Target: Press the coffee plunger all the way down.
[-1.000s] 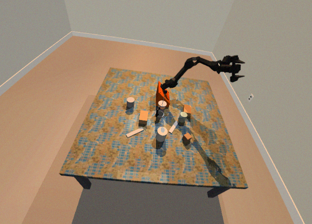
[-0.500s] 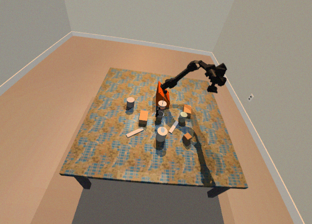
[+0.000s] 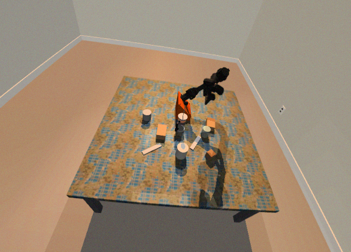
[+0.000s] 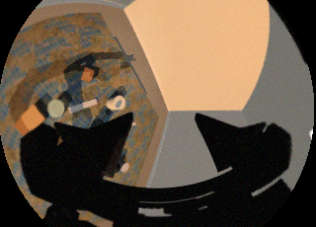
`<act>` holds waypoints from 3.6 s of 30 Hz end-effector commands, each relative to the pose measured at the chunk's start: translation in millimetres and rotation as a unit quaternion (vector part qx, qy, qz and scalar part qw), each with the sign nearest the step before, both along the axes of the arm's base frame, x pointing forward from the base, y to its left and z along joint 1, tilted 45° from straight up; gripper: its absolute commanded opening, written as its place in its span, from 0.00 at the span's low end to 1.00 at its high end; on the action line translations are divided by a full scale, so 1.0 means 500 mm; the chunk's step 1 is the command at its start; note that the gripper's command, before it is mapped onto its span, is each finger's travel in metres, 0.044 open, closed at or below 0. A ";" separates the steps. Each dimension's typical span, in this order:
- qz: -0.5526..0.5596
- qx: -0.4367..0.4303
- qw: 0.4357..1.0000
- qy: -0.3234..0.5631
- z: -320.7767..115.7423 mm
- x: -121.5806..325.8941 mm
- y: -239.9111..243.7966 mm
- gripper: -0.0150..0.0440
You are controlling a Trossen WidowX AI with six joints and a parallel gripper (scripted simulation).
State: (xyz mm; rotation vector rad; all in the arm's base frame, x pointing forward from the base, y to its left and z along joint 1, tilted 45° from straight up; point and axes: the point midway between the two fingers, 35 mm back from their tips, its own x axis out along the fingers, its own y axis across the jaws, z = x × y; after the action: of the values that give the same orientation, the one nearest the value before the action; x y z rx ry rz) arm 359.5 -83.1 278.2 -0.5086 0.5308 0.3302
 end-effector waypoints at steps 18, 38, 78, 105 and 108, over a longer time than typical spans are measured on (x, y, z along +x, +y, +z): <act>-0.151 0.532 0.824 0.123 -0.235 -0.294 -0.098 1.00; -0.154 0.529 0.825 0.125 -0.314 -0.287 -0.027 1.00; -0.151 0.532 0.824 0.122 -0.330 -0.239 0.003 0.47; -0.153 0.527 0.826 0.128 -0.394 -0.232 0.040 0.47; -0.153 0.526 0.827 0.129 -0.403 -0.231 0.045 0.47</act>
State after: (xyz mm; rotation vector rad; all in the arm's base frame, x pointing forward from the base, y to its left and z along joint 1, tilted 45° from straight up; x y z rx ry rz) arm 247.6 -69.9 93.0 0.6906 0.5561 0.3385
